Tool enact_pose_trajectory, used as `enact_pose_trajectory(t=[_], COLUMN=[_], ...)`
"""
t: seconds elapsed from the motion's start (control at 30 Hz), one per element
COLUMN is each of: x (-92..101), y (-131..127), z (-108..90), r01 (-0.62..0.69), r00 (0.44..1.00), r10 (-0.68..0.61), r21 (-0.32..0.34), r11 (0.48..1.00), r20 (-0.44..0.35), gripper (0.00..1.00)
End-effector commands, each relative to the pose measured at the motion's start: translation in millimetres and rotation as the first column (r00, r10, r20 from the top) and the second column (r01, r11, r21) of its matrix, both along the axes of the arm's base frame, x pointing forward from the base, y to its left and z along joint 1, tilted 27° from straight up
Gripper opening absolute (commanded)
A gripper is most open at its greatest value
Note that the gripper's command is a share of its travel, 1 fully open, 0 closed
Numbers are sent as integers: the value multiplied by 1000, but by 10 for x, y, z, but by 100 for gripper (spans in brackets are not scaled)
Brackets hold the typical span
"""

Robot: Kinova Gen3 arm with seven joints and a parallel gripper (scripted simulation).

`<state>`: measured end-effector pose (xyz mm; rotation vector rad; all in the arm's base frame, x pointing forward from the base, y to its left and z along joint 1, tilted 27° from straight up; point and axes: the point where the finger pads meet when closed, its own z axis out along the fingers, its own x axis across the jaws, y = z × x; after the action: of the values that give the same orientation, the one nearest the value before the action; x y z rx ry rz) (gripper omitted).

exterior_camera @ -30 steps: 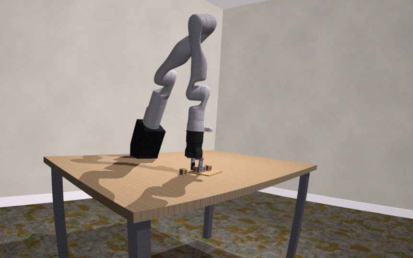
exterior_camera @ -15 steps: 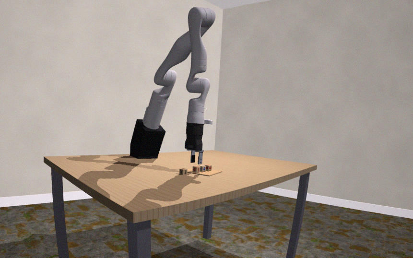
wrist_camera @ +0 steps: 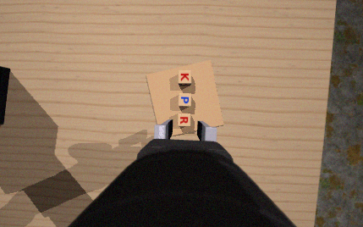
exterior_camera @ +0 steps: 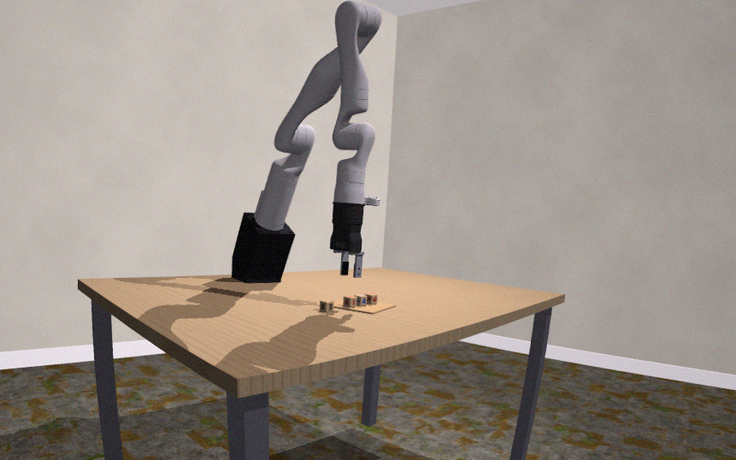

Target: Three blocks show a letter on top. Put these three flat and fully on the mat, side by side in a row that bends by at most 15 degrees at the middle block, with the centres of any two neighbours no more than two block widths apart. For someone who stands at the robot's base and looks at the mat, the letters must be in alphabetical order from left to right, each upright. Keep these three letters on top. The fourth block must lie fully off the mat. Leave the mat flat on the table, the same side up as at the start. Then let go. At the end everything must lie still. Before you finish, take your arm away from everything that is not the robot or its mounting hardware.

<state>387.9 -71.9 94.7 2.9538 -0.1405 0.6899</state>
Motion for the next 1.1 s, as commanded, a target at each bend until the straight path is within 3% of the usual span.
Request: enact_pose_trajectory(t=[0.0, 0.63, 0.67, 1.07], x=[-6, -45, -45, -46], y=[63, 76, 76, 76], z=[89, 132, 131, 129], r01=[-20, -20, -20, -20], r00=[1000, 1000, 1000, 1000], r10=[20, 20, 20, 20], r21=[-6, -4, -4, -3], r11=[1000, 1000, 1000, 1000], r20=[1, -4, -4, -4], gripper=[79, 79, 100, 100])
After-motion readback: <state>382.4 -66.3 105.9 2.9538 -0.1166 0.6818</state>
